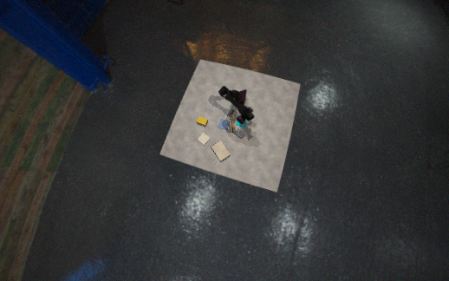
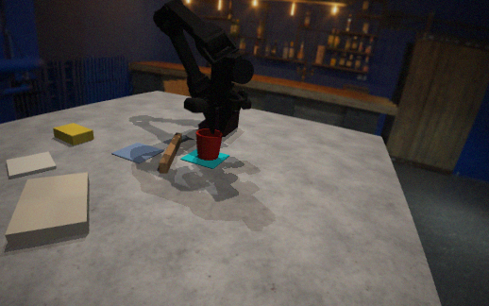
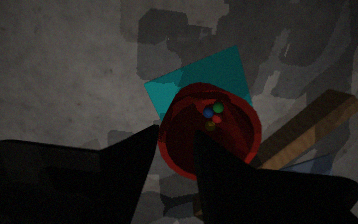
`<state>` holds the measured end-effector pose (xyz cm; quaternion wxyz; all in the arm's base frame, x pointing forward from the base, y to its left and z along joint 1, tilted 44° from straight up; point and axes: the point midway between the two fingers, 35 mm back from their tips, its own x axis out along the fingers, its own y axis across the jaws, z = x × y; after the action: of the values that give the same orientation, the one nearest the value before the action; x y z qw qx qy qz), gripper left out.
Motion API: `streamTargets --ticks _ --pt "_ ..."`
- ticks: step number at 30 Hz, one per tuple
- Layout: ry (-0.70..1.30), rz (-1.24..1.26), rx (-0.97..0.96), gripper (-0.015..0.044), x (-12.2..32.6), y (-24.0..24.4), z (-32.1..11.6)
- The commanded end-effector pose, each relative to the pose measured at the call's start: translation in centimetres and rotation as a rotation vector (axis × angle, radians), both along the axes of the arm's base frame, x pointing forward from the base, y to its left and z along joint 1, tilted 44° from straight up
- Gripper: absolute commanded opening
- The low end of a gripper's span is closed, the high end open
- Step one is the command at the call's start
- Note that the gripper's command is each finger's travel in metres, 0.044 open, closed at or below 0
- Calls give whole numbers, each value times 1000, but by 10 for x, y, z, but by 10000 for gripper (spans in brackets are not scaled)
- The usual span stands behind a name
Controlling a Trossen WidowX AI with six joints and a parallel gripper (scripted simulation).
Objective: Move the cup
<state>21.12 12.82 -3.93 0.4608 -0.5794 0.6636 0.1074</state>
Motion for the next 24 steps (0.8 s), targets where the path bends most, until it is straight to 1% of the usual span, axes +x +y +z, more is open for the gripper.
streamTargets --ticks 1,16,24 --pt "0 -5 4 128 -1 5 4" --pt "1 -4 2 128 -1 16 18" --pt "0 3 -1 338 -1 14 15"
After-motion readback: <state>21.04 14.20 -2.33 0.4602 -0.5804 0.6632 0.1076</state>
